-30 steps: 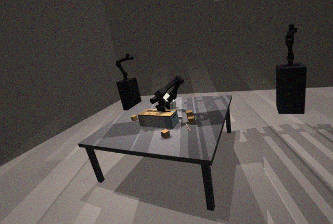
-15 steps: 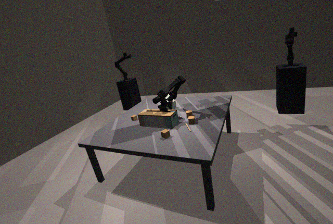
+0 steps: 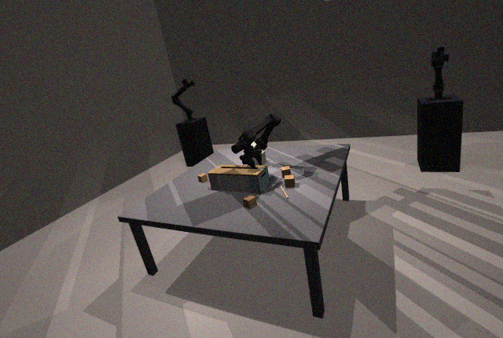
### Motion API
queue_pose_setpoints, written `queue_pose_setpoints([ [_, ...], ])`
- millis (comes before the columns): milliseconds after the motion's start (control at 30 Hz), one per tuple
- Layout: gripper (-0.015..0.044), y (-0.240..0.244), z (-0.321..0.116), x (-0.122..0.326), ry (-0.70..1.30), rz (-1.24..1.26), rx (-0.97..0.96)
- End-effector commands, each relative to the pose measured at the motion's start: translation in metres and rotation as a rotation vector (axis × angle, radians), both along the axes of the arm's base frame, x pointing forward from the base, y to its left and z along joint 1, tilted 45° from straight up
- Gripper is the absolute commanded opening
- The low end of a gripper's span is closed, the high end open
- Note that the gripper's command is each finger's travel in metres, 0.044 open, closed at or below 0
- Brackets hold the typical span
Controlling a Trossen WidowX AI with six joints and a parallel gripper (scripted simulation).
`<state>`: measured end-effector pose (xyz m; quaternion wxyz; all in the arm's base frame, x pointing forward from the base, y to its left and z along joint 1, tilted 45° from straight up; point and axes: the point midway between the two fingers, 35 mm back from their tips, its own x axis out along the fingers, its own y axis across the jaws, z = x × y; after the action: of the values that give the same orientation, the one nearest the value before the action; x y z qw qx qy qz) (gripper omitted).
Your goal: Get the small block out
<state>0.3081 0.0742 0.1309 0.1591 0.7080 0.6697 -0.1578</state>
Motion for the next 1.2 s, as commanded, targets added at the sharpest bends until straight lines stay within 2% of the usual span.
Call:
queue_pose_setpoints([
  [0, 0.0400, -0.027, 0.023, 0.000, -0.015, -0.005, -0.003],
  [233, 0.0400, -0.025, 0.021, 0.000, -0.013, -0.014, -0.001],
  [300, 0.0348, -0.025, 0.022, -0.001, -0.086, 0.020, -0.016],
  [400, 0.0285, -0.021, 0.026, -0.006, -0.395, 0.174, -0.078],
  [767, 0.0285, -0.010, 0.039, -0.021, -1.542, 0.862, -0.321],
  [1167, 0.0285, -0.004, 0.047, -0.029, -2.122, 1.321, -0.451],
])
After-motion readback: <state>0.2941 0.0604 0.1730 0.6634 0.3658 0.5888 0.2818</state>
